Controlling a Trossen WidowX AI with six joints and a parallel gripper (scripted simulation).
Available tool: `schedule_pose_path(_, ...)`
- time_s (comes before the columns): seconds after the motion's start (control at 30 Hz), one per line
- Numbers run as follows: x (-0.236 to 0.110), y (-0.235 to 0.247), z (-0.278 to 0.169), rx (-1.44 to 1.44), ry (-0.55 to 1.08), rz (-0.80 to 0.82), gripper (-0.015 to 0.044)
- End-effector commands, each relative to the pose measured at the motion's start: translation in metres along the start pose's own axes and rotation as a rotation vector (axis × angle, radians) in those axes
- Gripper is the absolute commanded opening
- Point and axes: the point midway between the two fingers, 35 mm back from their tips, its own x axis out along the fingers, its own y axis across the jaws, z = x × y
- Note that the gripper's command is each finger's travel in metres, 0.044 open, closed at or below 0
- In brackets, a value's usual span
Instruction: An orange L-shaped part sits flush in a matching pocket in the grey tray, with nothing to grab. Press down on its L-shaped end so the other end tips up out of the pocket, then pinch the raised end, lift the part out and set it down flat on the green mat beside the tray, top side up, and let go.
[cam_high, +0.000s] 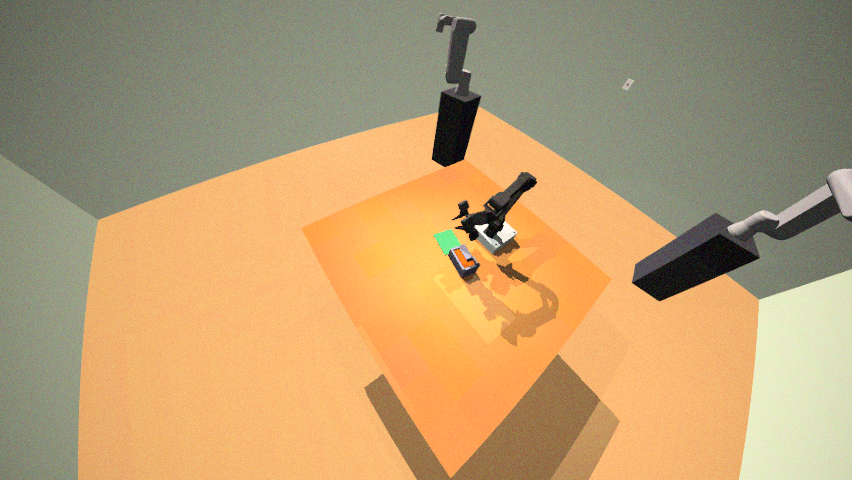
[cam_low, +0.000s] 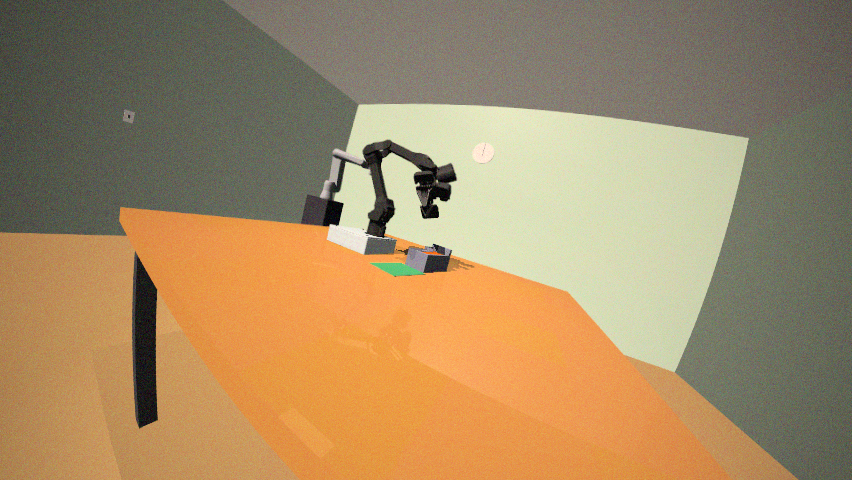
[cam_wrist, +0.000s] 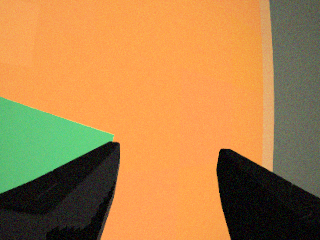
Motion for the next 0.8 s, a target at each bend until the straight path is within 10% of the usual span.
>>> schedule_pose_path(0.0,-0.011,0.046,0.030,0.103,0.043,0.256,0.0180)
schedule_pose_path(0.27,-0.060,0.149,0.060,0.332,0.445,0.676,0.0180)
schedule_pose_path(0.77,-0.042,0.182,0.053,0.351,0.493,0.698,0.0180)
